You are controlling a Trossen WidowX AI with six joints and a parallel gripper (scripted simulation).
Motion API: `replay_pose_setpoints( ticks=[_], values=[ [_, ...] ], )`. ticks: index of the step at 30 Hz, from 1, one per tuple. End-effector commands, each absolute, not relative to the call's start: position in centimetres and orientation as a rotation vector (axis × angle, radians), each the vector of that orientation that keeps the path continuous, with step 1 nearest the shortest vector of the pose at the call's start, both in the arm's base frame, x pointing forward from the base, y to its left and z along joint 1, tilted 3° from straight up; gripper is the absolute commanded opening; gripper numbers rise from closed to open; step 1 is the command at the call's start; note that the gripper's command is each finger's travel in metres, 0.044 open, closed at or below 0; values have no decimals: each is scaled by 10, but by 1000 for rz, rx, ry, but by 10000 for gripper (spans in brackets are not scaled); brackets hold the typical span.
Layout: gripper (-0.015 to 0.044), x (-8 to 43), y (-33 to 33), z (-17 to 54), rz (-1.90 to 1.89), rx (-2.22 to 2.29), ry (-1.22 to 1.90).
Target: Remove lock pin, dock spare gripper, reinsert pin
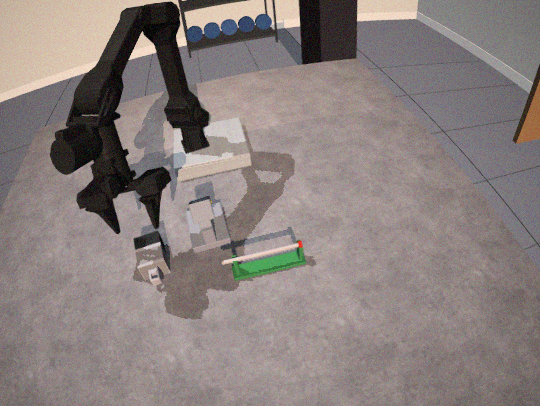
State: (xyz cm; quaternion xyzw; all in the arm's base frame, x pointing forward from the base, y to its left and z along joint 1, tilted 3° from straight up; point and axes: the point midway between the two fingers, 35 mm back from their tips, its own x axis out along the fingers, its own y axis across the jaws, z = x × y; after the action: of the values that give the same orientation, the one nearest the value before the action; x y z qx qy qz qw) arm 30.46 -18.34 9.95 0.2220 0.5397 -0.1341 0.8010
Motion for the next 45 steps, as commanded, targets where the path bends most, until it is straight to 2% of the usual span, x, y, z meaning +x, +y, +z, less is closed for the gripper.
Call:
replay_pose_setpoints(
  ticks=[1,15,27,45],
  values=[
    [440,304,-184,117,-35,46,1064],
    [440,304,-184,115,-35,46,1064],
    [440,305,-183,50,-35,46,1064],
    [440,303,-183,25,-35,46,1064]
  ],
)
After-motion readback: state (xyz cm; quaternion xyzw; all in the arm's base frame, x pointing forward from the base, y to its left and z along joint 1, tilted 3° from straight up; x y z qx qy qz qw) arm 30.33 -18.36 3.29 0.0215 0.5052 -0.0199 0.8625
